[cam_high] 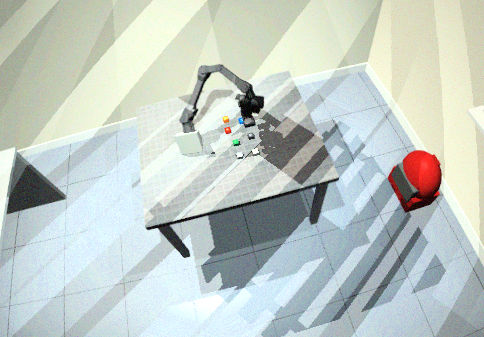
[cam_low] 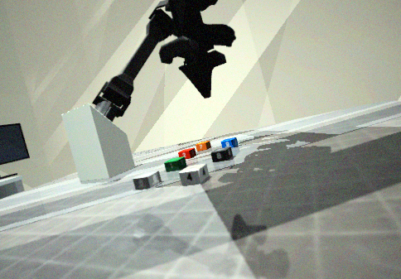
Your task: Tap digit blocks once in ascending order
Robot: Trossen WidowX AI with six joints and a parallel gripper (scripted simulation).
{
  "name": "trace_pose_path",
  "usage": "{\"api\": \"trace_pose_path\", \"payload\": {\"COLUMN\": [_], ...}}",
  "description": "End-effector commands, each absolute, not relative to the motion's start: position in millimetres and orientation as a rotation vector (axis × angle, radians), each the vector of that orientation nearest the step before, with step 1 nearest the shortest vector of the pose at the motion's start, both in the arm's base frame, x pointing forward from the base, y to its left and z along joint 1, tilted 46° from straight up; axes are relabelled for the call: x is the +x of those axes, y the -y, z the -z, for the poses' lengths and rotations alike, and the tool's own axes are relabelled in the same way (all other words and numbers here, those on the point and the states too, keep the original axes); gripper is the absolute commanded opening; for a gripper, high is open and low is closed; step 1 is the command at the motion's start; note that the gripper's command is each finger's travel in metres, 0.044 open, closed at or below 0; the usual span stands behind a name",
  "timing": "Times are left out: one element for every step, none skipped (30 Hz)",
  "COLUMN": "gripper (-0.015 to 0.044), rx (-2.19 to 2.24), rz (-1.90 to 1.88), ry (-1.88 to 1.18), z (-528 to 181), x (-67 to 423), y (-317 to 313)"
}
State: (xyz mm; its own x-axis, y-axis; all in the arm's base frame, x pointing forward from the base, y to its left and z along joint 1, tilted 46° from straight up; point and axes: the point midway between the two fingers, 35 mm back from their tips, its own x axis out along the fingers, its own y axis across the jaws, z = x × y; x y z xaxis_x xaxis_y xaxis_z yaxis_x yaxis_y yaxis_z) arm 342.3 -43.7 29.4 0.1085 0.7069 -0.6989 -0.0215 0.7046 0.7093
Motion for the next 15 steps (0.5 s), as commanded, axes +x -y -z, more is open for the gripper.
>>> {"api": "trace_pose_path", "payload": {"gripper": [0.002, 0.002, 0.002, 0.002, 0.002, 0.002, 0.002, 0.002, 0.002, 0.002, 0.002, 0.002, 0.002, 0.002, 0.002], "rx": [0.612, 0.613, 0.614, 0.616, 0.617, 0.618, 0.618, 0.618, 0.618, 0.618, 0.618, 0.618, 0.618, 0.617, 0.616], "rz": [-0.602, -0.603, -0.605, -0.608, -0.61, -0.61, -0.61, -0.61, -0.61, -0.61, -0.61, -0.61, -0.61, -0.609, -0.608], "ry": [-1.376, -1.376, -1.375, -1.375, -1.374, -1.374, -1.374, -1.374, -1.374, -1.374, -1.374, -1.374, -1.374, -1.374, -1.375], "z": [-66.7, -79.5, -91.9, -101.9, -107.7, -109.7, -109.7, -109.7, -109.7, -109.7, -109.7, -109.7, -107.7, -102.0, -92.6], "x": [341.0, 338.7, 335.5, 332.1, 329.8, 328.9, 328.9, 328.9, 328.9, 328.9, 328.9, 328.9, 329.5, 331.2, 333.5], "y": [5.9, -7.0, -19.9, -30.3, -36.5, -38.6, -38.6, -38.6, -38.6, -38.6, -38.6, -38.6, -40.3, -45.6, -54.7]}}
